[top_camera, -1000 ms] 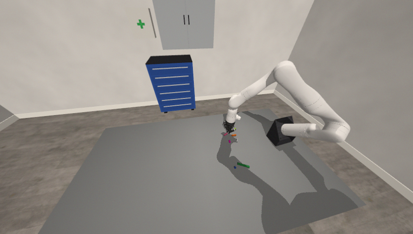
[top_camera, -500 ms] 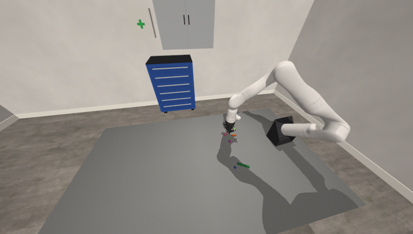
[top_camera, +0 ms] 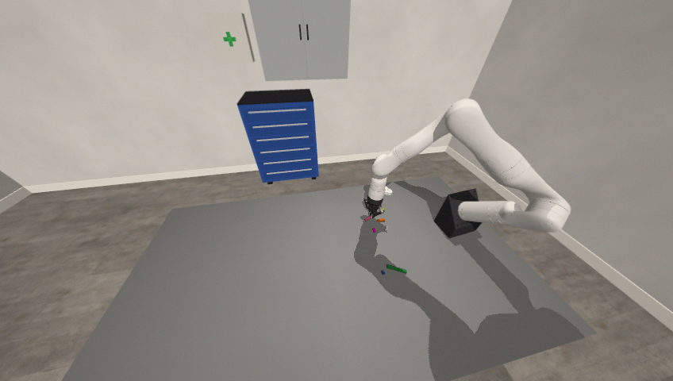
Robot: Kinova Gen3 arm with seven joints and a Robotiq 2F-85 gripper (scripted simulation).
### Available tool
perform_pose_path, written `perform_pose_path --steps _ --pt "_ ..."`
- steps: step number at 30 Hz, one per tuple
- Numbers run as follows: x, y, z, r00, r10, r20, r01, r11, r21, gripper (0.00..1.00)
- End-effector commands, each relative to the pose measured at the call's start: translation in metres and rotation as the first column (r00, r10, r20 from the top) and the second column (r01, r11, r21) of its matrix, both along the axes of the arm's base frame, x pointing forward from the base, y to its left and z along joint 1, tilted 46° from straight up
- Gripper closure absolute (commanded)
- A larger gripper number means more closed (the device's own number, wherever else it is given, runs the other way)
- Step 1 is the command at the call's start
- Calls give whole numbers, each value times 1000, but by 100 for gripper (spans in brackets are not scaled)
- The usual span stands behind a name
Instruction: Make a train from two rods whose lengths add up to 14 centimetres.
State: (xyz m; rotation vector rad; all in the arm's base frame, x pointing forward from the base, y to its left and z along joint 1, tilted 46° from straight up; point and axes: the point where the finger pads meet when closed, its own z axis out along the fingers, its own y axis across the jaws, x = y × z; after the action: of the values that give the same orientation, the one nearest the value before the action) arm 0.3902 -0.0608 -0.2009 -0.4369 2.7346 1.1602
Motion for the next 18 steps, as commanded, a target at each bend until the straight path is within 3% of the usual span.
perform_pose_path --steps 1,6,18 --pt "0 -1 -2 1000 5 5 -5 1000 -7 95" --pt "0 -1 -2 1000 5 5 -5 1000 -7 95" --pt "0 -1 -2 1000 5 5 -5 1000 -7 80"
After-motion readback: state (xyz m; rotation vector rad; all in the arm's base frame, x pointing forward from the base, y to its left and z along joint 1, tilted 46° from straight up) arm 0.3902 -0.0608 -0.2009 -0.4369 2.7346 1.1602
